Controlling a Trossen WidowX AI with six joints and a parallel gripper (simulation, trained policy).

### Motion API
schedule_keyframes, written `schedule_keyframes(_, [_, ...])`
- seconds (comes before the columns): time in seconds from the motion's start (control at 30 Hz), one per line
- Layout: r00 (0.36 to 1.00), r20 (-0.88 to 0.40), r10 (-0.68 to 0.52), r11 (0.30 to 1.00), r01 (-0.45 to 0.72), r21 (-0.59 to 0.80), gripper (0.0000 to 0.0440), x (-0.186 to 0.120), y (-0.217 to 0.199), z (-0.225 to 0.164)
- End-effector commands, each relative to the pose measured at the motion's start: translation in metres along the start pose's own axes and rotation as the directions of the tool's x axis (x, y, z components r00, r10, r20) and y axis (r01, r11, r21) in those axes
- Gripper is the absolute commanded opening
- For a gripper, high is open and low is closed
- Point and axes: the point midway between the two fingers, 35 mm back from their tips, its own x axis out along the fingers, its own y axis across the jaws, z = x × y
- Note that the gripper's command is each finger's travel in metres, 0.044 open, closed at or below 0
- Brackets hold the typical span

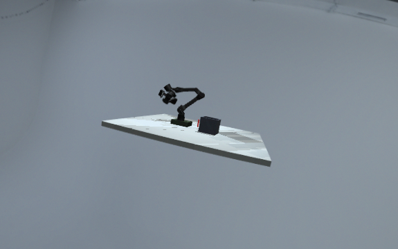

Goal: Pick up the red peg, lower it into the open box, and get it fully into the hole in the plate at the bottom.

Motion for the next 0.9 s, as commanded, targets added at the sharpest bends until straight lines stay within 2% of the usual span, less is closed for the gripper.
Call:
schedule_keyframes(0.0, [1.0, 0.0, -0.007, 1.0, 0.007, -0.008, 0.0423, 0.001, 0.0, -0.001])
schedule_keyframes(0.07, [0.999, -0.006, -0.037, 0.999, 0.037, -0.024, 0.044, 0.004, -0.003, -0.007])
schedule_keyframes(0.37, [0.974, -0.057, -0.217, 0.949, 0.197, -0.245, 0.044, 0.024, -0.025, -0.061])
schedule_keyframes(0.6, [0.928, -0.097, -0.36, 0.856, 0.287, -0.429, 0.044, 0.031, -0.053, -0.108])
schedule_keyframes(0.87, [0.85, -0.132, -0.509, 0.721, 0.338, -0.605, 0.044, 0.027, -0.094, -0.156])
